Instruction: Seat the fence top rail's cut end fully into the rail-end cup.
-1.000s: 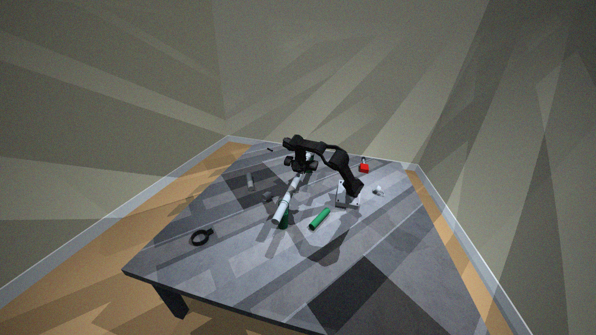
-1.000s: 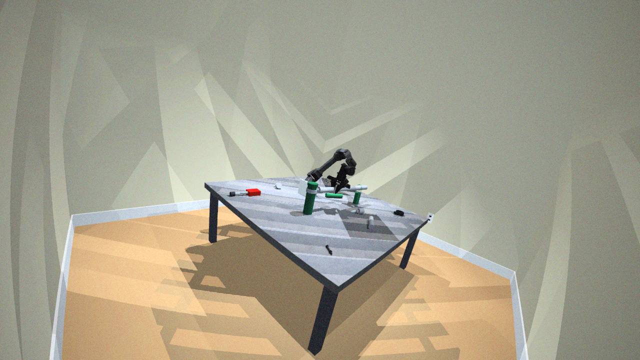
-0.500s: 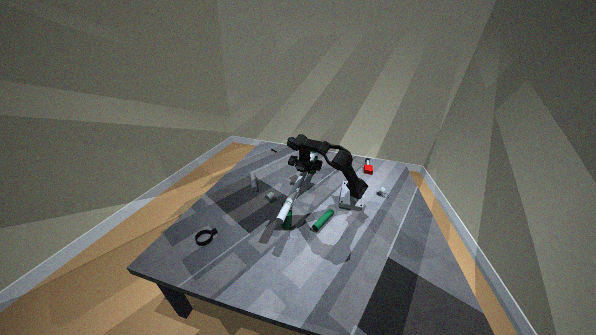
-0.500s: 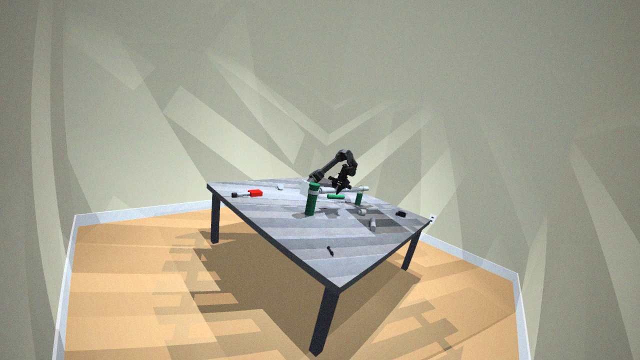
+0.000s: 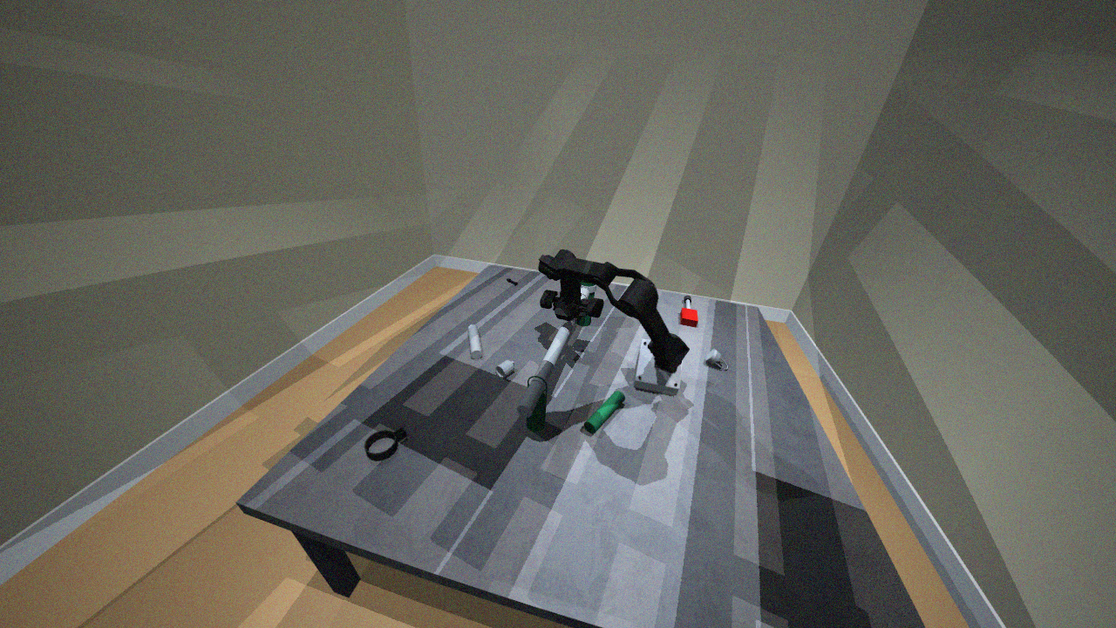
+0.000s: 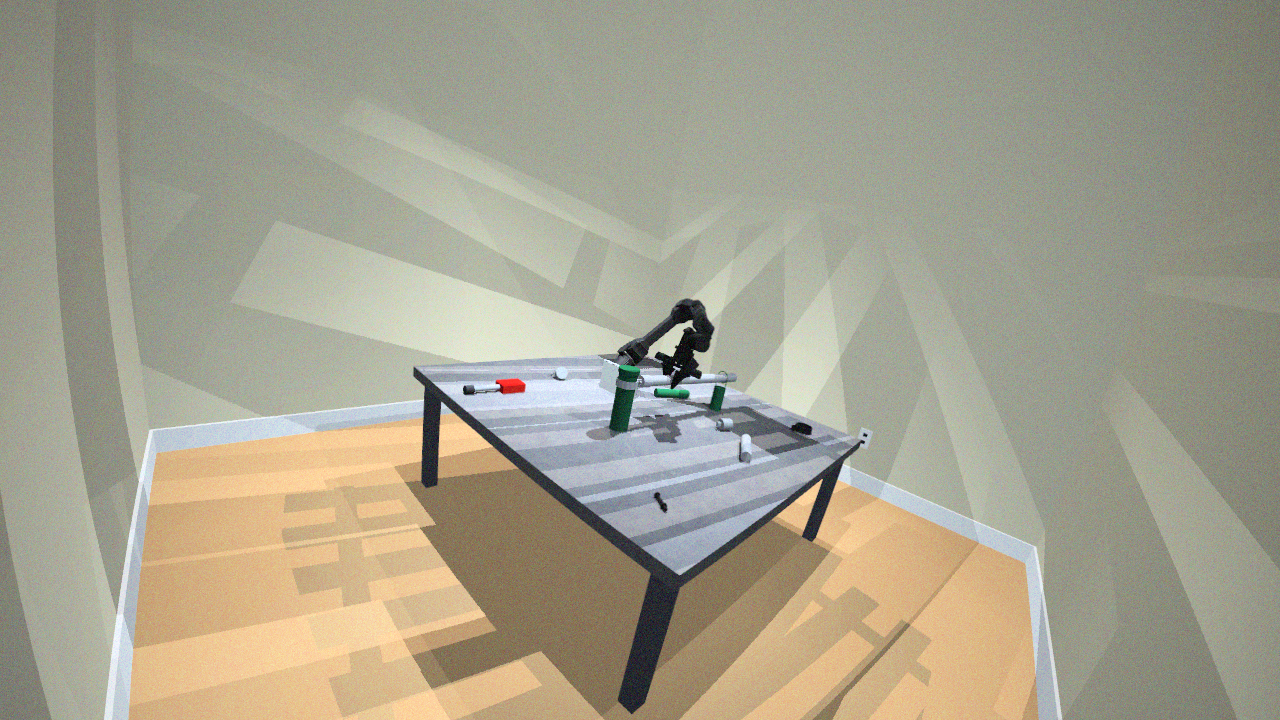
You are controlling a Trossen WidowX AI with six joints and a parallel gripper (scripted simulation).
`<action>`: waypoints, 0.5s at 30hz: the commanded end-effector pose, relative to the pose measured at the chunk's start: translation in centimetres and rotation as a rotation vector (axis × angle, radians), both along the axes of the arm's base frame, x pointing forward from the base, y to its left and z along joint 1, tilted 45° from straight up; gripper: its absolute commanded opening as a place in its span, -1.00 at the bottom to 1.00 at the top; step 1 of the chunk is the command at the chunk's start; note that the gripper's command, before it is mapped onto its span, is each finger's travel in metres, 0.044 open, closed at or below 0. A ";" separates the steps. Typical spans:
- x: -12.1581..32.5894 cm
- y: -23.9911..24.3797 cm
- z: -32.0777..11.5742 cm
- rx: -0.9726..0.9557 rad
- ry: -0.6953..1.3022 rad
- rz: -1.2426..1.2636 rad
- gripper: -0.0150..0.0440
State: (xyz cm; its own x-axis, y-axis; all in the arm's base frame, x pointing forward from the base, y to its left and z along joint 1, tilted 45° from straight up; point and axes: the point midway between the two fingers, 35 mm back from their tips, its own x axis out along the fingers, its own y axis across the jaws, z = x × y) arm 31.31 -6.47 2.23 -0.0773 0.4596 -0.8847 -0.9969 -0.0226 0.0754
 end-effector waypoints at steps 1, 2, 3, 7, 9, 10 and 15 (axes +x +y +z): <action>0.2 -0.9 -0.2 -0.016 -0.007 -0.007 -0.49; 0.2 -1.0 -0.3 -0.016 -0.007 -0.007 -0.49; 0.2 -1.0 -0.3 -0.016 -0.007 -0.007 -0.49; 0.0 -0.3 -0.2 0.000 0.000 0.001 -0.49; 0.0 -0.3 -0.2 0.000 0.000 0.001 -0.49; 0.0 -0.3 -0.2 0.000 0.000 0.001 -0.49; 0.0 -0.3 -0.2 0.000 0.000 0.001 -0.49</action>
State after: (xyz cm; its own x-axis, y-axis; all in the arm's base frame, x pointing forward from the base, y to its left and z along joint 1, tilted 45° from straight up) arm 31.34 -6.74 1.94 -0.0784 0.4597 -0.8846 -0.9968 -0.0245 0.0756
